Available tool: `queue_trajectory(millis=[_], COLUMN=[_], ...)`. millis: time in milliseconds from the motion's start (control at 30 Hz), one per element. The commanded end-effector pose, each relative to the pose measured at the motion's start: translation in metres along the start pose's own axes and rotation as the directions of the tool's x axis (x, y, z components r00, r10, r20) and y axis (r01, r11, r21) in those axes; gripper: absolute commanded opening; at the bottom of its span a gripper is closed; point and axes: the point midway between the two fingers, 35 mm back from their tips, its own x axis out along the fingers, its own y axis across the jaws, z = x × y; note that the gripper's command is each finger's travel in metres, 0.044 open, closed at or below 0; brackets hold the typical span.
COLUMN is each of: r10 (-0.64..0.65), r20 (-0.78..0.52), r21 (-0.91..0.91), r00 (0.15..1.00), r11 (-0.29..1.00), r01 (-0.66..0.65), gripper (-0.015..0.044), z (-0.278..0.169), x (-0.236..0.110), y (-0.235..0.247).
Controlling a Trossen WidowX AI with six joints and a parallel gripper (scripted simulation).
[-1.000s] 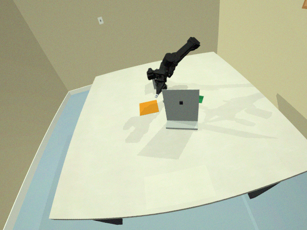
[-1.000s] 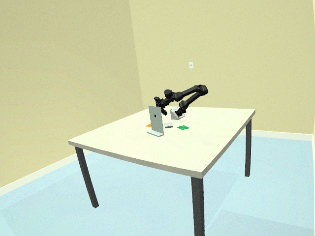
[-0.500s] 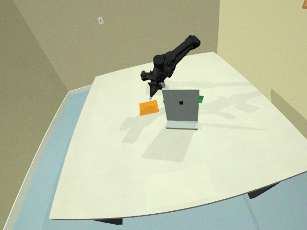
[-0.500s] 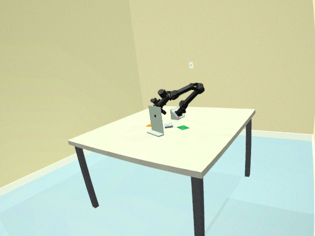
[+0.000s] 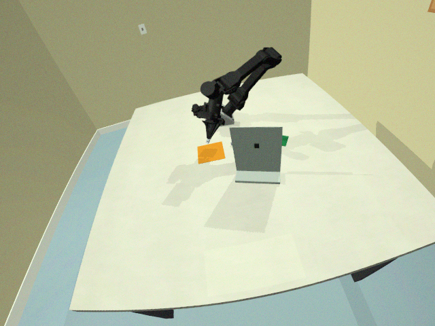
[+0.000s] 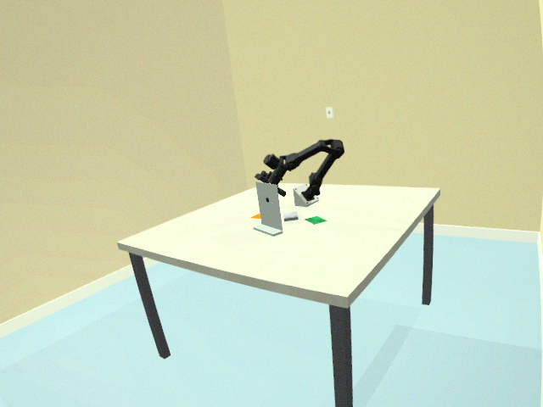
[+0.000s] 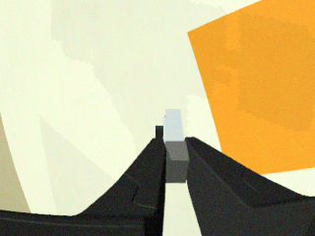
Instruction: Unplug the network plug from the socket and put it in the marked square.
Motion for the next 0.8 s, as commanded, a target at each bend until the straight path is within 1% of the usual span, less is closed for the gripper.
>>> queue_trajectory(millis=[0, 367, 767], r10=[-0.034, -0.124, -0.128], r20=[-0.020, -0.091, -0.095], r21=[0.010, 0.061, 0.064], r00=[0.999, 0.988, 0.987], r11=[0.999, 0.990, 0.989], r01=[0.034, 0.129, 0.135], gripper=[0.0000, 0.0000, 0.0000], z=[0.005, 0.021, 0.021], x=[0.002, 0.004, 0.014], y=[-0.004, -0.018, -0.026])
